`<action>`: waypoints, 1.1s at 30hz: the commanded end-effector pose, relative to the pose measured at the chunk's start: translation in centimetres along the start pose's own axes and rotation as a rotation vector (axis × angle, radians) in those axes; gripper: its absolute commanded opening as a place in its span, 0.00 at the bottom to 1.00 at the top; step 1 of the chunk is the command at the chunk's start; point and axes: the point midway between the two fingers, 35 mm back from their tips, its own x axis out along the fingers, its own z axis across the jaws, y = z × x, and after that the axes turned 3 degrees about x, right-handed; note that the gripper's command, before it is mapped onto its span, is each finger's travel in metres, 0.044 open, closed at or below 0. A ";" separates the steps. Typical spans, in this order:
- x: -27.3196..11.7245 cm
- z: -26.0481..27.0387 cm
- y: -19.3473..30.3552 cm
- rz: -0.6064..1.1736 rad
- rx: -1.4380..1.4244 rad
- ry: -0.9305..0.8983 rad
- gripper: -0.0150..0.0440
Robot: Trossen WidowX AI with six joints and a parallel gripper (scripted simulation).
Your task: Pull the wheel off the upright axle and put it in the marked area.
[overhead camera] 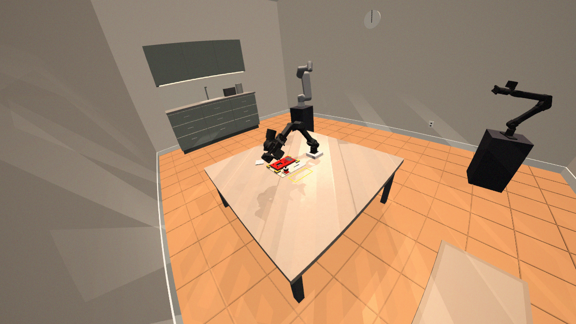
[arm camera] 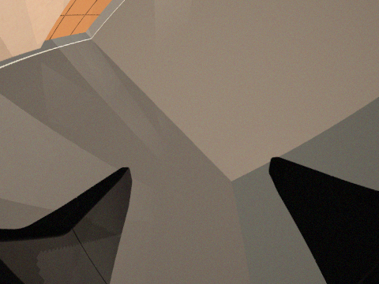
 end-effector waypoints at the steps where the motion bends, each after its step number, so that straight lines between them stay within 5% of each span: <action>1: 0.0 0.1 0.0 0.003 0.014 -0.004 0.89; 4: -0.1 1.1 0.5 0.047 0.217 -0.061 0.76; 19: -3.3 8.0 -1.4 0.461 1.434 -0.458 0.76; 33: -10.7 9.4 -9.9 1.187 2.263 -0.894 0.76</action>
